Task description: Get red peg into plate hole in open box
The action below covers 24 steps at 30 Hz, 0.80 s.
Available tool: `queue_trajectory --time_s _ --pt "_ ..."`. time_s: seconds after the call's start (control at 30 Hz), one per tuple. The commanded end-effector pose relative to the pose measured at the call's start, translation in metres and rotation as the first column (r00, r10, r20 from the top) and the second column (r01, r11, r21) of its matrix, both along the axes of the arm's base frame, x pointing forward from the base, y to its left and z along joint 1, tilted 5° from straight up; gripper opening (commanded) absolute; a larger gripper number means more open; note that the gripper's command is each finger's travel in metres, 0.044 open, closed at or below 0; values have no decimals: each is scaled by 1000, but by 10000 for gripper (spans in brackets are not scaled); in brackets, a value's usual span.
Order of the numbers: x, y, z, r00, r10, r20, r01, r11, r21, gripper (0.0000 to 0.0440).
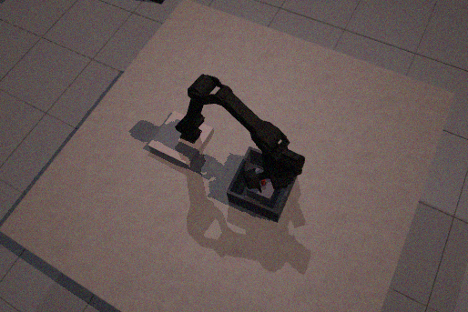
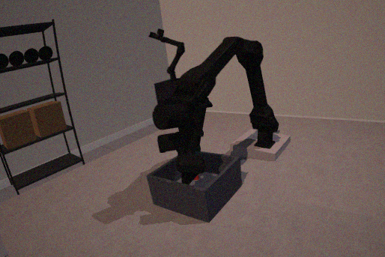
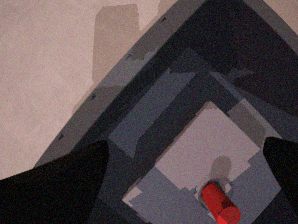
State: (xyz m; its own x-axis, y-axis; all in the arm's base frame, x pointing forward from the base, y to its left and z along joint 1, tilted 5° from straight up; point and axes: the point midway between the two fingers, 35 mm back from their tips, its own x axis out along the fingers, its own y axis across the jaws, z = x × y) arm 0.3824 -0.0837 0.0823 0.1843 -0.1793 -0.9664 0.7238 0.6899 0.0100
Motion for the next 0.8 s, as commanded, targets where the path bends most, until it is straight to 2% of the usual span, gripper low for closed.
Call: queue_trajectory --time_s 0.0,0.33,0.77 --pt "15 4 8 1000 17 25 -18 999 40 440" --pt "54 16 40 992 61 109 -72 993 97 440" --pt "57 18 42 991 65 119 -77 992 99 440"
